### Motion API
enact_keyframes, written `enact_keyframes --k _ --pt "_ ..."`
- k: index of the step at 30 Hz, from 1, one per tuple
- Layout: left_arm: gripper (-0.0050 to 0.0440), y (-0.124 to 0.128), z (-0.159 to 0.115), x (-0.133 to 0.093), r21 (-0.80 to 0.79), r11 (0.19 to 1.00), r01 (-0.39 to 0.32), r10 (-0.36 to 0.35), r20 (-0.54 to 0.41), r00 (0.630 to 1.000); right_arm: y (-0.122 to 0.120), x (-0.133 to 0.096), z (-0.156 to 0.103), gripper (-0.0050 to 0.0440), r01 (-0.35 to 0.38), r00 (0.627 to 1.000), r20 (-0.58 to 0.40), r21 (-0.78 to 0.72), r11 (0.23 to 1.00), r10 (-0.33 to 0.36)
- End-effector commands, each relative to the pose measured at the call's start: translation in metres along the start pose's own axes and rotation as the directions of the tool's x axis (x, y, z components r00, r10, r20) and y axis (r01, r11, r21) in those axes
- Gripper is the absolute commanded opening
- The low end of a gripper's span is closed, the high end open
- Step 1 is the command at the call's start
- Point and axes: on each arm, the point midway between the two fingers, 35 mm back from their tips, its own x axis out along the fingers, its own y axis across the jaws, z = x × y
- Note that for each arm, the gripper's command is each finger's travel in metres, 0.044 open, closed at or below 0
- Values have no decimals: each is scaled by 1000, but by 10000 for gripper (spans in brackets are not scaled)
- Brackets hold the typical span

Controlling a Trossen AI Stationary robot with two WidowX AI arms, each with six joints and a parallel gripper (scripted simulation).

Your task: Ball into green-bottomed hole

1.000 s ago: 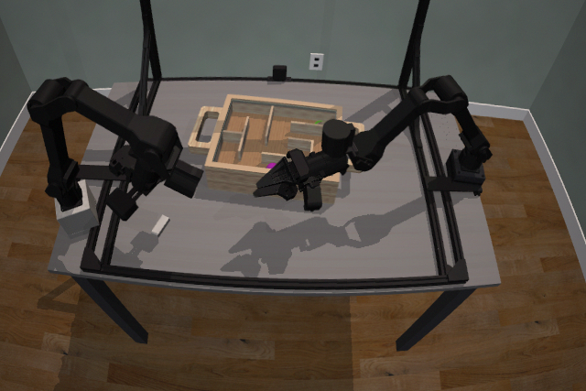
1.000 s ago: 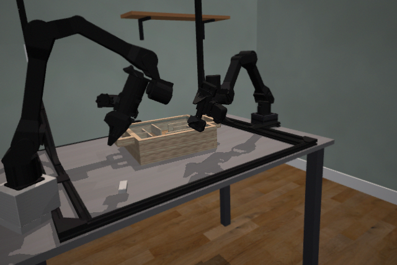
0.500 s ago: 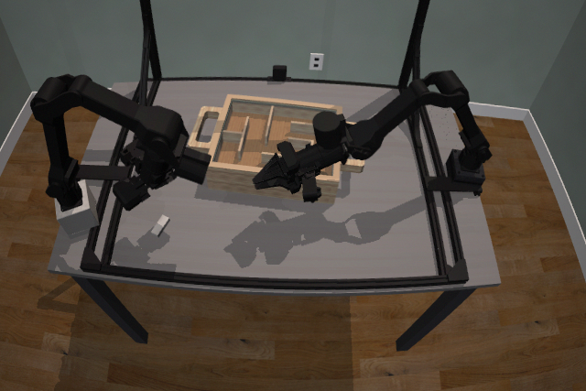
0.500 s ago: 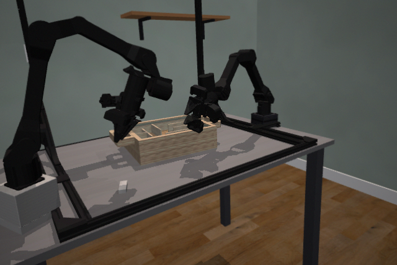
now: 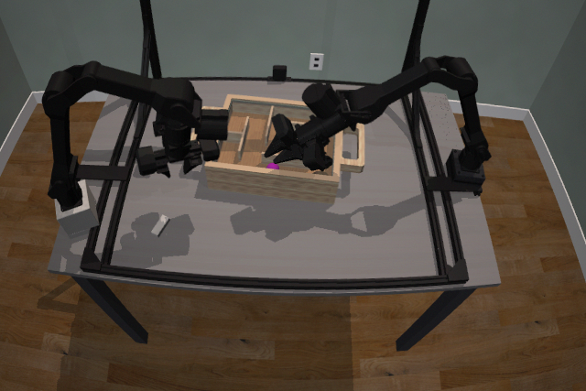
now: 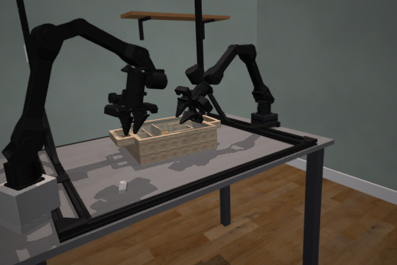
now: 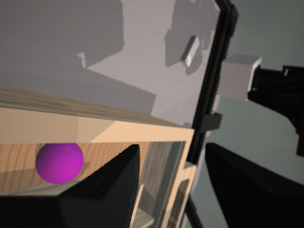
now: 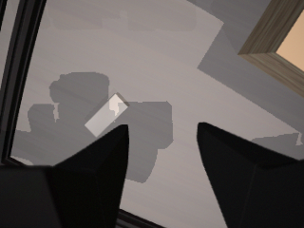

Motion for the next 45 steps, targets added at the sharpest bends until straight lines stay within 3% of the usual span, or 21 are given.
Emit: enact_keyframes --k 1,8,15,17,22,26,29,32,40,45 --pt "180 9 -11 -14 41 996 -81 82 -13 997 -13 1 9 180 16 1000 -22 70 997 -15" --pt "180 50 -40 -52 157 940 -303 312 -31 950 -46 7 51 180 74 996 -66 252 965 -59" --pt "180 90 -55 -99 263 825 -500 521 -10 854 -68 14 95 180 130 991 -91 397 908 -102" --pt "180 90 -55 -99 263 825 -500 521 -10 854 -68 14 95 180 130 991 -91 397 908 -102" --pt "180 118 -59 -143 338 697 -632 664 28 747 -82 20 132 180 170 985 -102 499 850 -137" --pt "180 138 -57 -172 369 593 -716 753 60 655 -85 28 159 180 179 983 -122 493 851 -136" --pt "180 146 -56 -186 381 541 -750 789 77 609 -86 32 171 180 184 982 -132 488 853 -136" --pt "180 150 -55 -193 386 515 -765 806 85 586 -86 35 177 180 186 981 -137 486 854 -136" --pt "180 152 -54 -195 387 507 -770 811 88 578 -86 36 179 180 187 981 -138 485 854 -136" --pt "180 164 -53 -187 387 507 -770 811 88 578 -89 49 177 180 187 981 -138 485 854 -136"
